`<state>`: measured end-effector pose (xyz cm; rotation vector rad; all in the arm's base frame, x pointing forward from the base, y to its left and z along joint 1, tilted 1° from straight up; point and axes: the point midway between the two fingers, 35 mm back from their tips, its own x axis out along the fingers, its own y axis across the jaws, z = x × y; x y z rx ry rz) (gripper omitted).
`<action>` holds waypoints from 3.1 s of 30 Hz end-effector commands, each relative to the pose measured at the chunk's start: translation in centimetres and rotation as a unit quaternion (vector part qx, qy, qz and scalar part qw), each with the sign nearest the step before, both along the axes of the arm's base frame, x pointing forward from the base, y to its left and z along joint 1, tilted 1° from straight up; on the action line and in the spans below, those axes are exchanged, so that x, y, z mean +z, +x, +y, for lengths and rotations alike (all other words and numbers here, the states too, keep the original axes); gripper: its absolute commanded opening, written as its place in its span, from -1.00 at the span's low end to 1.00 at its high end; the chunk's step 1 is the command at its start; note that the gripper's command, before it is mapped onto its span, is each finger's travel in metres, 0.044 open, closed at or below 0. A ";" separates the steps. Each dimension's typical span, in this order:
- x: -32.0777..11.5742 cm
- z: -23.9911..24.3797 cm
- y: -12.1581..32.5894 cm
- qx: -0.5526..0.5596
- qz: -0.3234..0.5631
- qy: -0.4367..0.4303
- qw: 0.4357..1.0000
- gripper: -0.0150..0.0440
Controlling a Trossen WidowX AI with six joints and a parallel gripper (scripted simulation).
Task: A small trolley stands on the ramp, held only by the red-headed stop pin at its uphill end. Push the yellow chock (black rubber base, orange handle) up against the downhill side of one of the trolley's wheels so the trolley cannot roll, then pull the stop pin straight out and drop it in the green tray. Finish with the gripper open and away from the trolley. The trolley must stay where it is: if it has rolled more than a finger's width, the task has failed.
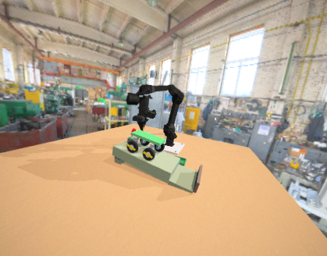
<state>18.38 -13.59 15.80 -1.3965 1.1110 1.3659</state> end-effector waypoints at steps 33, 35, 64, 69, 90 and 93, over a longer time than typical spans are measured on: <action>4.6 0.1 0.4 -0.221 -0.009 0.000 0.975 -0.49; 4.6 0.1 0.4 -0.254 -0.009 0.000 0.967 -0.49; 4.6 0.1 0.4 -0.664 -0.018 0.002 0.747 -0.49; 4.6 0.1 0.4 -0.726 -0.019 0.002 0.687 -0.49; 4.3 3.1 1.3 -0.779 -0.020 0.004 0.627 -0.49; 4.2 4.2 1.5 -0.780 -0.019 0.004 0.626 -0.49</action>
